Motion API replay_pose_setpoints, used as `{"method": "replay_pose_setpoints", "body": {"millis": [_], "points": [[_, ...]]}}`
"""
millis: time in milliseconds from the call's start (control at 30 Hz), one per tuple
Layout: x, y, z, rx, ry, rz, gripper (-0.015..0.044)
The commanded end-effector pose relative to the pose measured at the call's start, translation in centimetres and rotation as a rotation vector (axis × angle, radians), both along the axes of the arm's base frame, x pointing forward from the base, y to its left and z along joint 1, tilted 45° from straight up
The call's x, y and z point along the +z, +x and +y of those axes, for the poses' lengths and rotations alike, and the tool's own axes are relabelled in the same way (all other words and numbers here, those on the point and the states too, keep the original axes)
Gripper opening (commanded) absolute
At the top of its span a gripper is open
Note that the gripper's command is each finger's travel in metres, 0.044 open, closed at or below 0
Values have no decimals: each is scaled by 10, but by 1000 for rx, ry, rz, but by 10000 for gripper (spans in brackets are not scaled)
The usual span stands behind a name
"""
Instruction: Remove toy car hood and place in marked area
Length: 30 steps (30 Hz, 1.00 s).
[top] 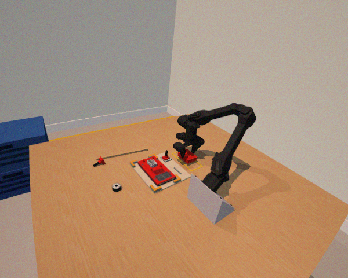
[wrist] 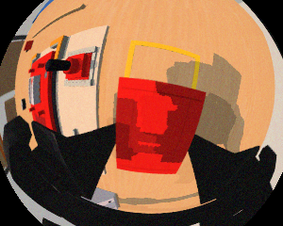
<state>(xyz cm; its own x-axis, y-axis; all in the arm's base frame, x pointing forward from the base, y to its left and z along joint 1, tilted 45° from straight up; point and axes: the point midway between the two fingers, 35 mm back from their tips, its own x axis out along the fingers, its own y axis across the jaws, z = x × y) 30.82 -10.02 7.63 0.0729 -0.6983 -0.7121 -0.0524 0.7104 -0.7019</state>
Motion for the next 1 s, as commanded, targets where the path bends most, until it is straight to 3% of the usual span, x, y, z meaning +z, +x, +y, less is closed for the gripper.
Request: {"method": "replay_pose_setpoints", "body": {"millis": [0, 867, 967], "points": [[-2, 0, -2, 2, -3, 3, 0], [-10, 1, -11, 2, -4, 3, 0], [-9, 1, -10, 0, -3, 0, 79]]}}
